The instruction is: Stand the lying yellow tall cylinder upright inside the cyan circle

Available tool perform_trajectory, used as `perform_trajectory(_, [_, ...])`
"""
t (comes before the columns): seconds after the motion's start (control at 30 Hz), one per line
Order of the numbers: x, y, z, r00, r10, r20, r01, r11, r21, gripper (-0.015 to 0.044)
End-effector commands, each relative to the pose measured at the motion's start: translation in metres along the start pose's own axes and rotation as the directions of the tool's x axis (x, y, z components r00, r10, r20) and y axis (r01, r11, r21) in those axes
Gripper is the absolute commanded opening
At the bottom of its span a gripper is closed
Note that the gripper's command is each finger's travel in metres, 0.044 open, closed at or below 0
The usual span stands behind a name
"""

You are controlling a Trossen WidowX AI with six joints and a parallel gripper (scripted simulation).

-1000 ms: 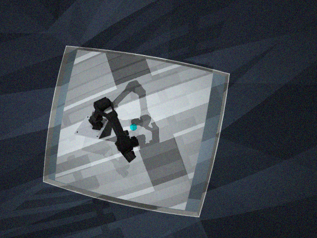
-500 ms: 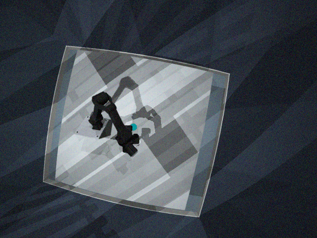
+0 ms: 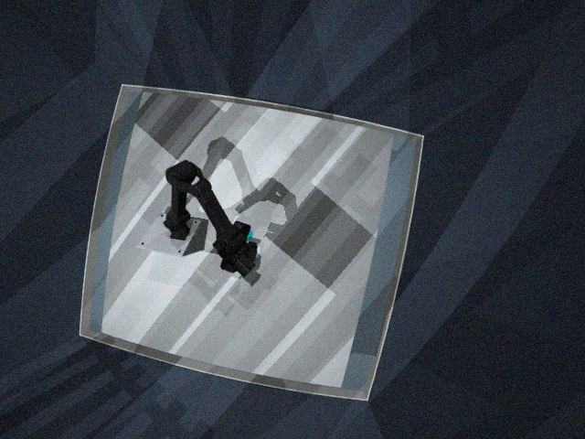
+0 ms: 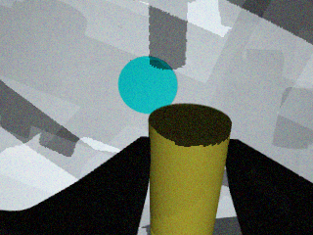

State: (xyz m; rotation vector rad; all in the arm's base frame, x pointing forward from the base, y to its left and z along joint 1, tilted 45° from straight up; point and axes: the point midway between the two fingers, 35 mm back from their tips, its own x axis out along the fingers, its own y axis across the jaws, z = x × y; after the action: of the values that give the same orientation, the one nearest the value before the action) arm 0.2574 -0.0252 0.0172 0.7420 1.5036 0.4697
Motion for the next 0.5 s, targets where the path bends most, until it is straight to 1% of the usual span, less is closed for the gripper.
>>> perform_trajectory(0.0, [0.001,0.011,-0.006,1.000,0.006,-0.005,-0.006,0.996,0.090,0.0105])
perform_trajectory(0.27, [0.001,0.028,-0.014,1.000,0.011,-0.012,-0.008,0.970,0.245,0.0105])
perform_trajectory(0.47, [0.002,0.029,-0.015,1.000,0.011,-0.013,-0.007,0.966,0.257,0.0105])
